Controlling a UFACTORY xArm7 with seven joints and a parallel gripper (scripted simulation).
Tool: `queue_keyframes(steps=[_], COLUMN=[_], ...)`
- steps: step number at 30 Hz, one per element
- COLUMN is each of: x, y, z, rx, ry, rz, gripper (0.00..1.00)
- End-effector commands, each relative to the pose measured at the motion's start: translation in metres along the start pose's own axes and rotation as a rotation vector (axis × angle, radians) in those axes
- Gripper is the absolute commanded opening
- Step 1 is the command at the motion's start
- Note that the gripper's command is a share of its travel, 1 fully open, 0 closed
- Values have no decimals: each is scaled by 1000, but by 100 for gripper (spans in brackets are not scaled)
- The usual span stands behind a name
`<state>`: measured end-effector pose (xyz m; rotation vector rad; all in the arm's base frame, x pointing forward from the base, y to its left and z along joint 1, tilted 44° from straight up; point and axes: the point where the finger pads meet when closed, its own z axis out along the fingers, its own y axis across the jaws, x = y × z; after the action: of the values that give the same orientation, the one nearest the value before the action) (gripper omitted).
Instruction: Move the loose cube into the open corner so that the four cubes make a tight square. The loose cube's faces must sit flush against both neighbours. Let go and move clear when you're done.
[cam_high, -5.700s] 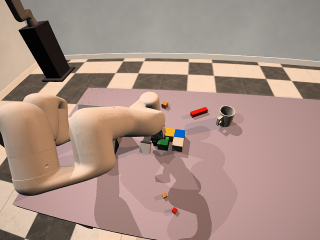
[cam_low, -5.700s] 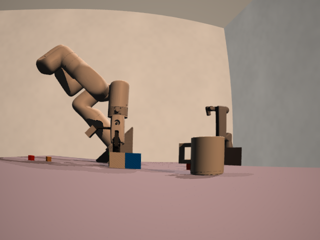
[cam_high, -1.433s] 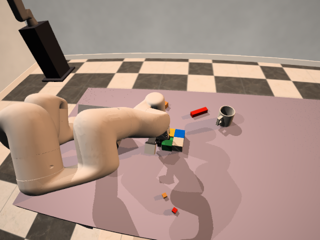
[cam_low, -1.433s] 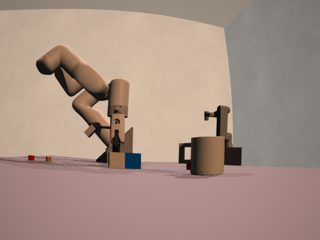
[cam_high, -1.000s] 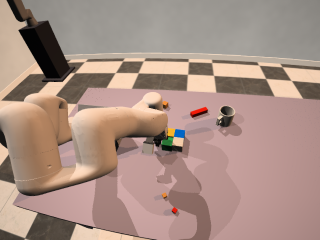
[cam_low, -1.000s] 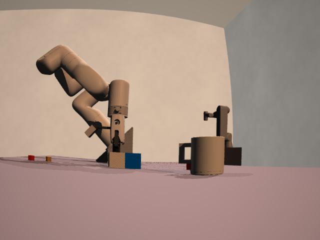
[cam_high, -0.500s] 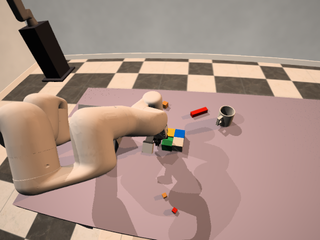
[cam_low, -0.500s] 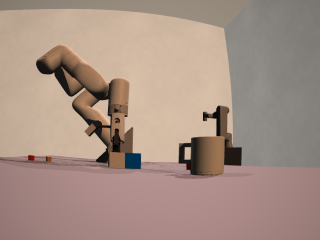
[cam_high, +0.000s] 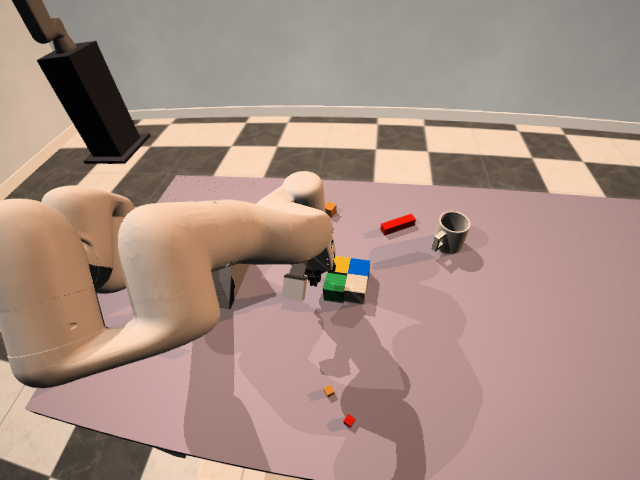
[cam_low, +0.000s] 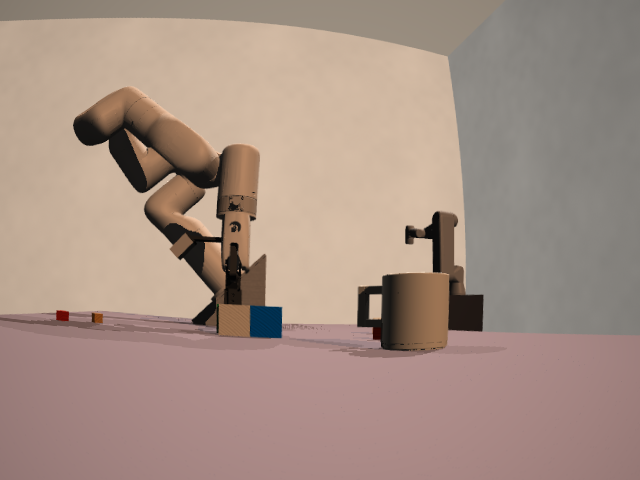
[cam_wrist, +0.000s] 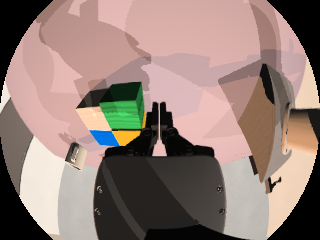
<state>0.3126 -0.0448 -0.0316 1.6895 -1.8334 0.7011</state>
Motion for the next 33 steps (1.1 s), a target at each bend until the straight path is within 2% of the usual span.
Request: queue_keyframes(steps=[1, 3, 18, 33], x=[-1, -1, -1, -1], y=[-1, -1, -1, -1], z=[-13, -13, -55, -70], rx=[3, 3, 3, 3], ry=[-2, -2, -2, -2], rz=[0, 0, 0, 0], gripper=[0, 0, 0, 0])
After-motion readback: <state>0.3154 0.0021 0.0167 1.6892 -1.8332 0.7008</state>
